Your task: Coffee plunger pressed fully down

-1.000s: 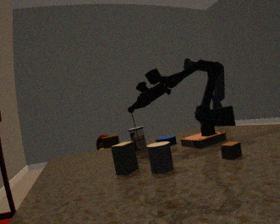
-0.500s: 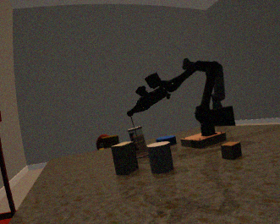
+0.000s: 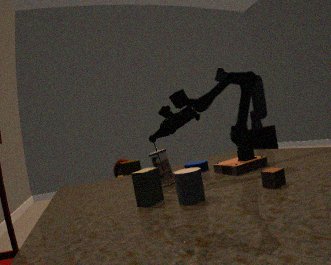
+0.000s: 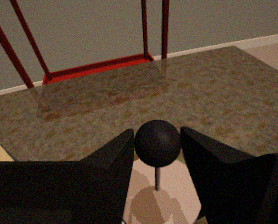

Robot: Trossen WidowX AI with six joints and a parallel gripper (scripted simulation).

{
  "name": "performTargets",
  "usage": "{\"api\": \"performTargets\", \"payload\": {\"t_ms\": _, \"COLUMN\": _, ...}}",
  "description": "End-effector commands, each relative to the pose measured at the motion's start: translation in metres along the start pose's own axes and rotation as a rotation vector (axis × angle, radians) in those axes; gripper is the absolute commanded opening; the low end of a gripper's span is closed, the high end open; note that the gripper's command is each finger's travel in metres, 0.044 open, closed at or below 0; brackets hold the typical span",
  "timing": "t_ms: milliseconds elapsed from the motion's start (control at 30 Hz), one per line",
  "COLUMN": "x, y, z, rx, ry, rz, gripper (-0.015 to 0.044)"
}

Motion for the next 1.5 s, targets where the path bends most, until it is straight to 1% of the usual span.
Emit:
{"api": "performTargets", "payload": {"t_ms": 0, "x": 0.0095, "y": 0.0212, "z": -0.0017, "rx": 0.004, "ry": 0.008, "rz": 0.087, "gripper": 0.0127}}
{"api": "performTargets", "payload": {"t_ms": 1467, "x": 0.0154, "y": 0.0127, "z": -0.0009, "rx": 0.004, "ry": 0.008, "rz": 0.086, "gripper": 0.0127}}
Point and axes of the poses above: the point midway between the two fingers, 35 mm back from their tips, its own x axis out along the fingers, its own z axis across the jaws, y = z × x, the point moved 6 cm from there along -x, back along the fingers, and after that the axes turned 5 degrees about x, right-handed, at the moved point
